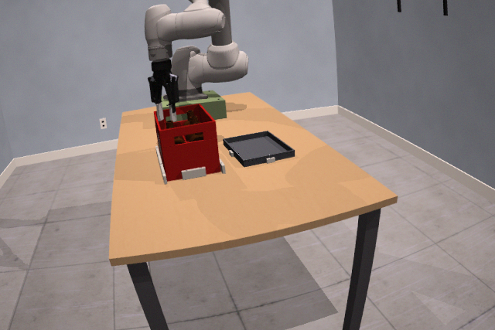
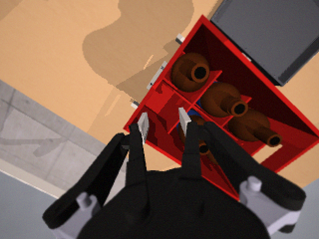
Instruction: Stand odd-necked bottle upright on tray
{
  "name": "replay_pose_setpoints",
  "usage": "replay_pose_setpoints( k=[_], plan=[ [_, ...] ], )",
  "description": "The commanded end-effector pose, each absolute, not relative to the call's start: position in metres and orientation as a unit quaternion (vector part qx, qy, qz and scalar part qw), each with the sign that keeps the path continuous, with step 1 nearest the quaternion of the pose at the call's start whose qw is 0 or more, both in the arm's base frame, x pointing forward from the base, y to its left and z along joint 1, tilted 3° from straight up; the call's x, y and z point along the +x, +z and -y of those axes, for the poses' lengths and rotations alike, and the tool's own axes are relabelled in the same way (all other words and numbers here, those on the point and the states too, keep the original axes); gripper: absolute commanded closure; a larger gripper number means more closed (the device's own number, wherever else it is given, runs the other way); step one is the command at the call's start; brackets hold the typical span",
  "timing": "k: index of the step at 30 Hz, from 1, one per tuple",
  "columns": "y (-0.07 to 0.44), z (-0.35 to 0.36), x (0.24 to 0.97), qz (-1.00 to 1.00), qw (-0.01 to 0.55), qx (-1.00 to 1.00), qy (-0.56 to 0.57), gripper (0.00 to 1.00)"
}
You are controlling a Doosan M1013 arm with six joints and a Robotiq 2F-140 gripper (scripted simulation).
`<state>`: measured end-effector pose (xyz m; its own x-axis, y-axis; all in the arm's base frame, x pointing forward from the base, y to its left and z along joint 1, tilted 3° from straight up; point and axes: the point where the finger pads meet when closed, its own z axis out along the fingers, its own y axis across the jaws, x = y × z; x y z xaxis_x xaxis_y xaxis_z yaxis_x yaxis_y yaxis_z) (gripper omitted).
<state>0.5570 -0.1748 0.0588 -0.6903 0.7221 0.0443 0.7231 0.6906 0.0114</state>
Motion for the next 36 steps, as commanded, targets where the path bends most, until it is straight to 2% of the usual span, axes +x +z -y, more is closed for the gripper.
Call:
replay_pose_setpoints(
  k=[1, 36],
  plan=[
    [0.059, 0.176, 0.556, 0.92, 0.019, -0.391, -0.014, 0.62],
    [0.142, 0.179, 0.558, 0.92, 0.019, -0.391, -0.014, 0.62]
  ],
)
